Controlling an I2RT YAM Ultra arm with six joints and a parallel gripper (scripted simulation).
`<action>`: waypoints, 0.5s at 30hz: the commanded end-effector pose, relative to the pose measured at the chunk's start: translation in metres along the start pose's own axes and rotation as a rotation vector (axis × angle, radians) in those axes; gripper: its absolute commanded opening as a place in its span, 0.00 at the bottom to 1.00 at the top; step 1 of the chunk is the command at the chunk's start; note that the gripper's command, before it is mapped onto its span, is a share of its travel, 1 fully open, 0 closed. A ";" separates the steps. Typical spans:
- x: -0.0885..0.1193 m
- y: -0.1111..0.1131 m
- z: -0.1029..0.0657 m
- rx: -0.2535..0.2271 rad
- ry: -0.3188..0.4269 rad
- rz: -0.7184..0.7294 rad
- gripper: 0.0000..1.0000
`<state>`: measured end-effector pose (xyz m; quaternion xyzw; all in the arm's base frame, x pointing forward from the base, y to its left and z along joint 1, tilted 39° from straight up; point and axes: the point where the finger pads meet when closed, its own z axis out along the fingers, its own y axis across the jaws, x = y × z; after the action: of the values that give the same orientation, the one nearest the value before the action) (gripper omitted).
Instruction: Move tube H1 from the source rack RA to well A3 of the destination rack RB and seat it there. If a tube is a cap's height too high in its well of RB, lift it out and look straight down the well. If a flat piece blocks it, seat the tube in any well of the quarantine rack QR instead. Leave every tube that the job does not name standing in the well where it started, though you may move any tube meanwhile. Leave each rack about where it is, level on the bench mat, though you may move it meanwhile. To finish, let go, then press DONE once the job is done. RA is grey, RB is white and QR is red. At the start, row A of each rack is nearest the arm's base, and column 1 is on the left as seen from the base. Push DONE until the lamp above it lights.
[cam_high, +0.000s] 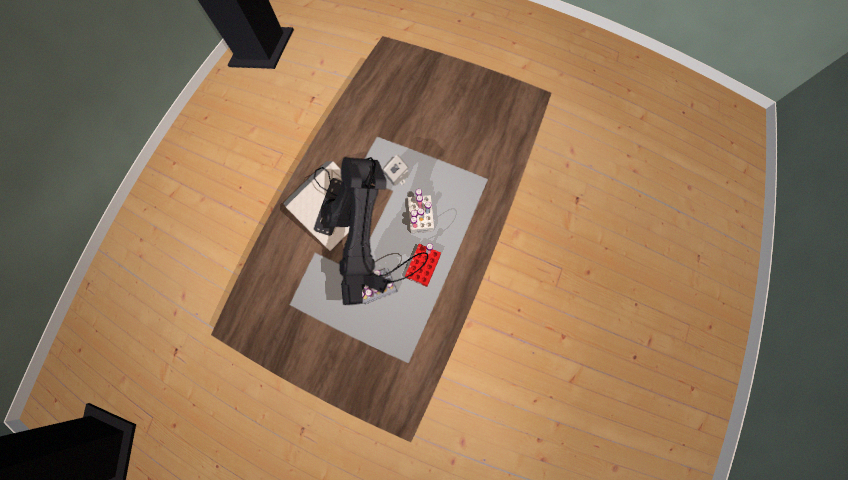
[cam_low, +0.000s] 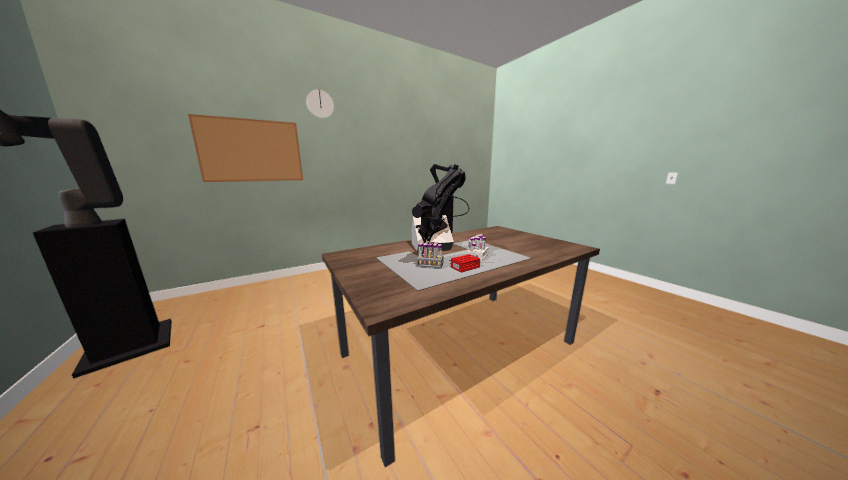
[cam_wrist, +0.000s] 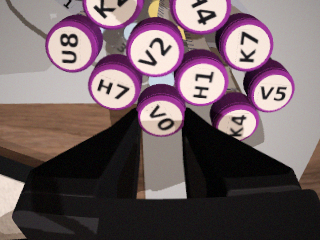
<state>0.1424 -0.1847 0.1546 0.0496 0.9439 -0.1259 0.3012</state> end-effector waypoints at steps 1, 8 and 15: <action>-0.009 -0.005 -0.009 0.040 -0.030 -0.011 0.00; -0.009 -0.005 -0.018 0.037 -0.027 -0.016 0.00; -0.010 -0.005 -0.023 0.037 -0.027 -0.016 0.00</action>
<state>0.1388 -0.1836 0.1588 0.0541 0.9449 -0.1233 0.2984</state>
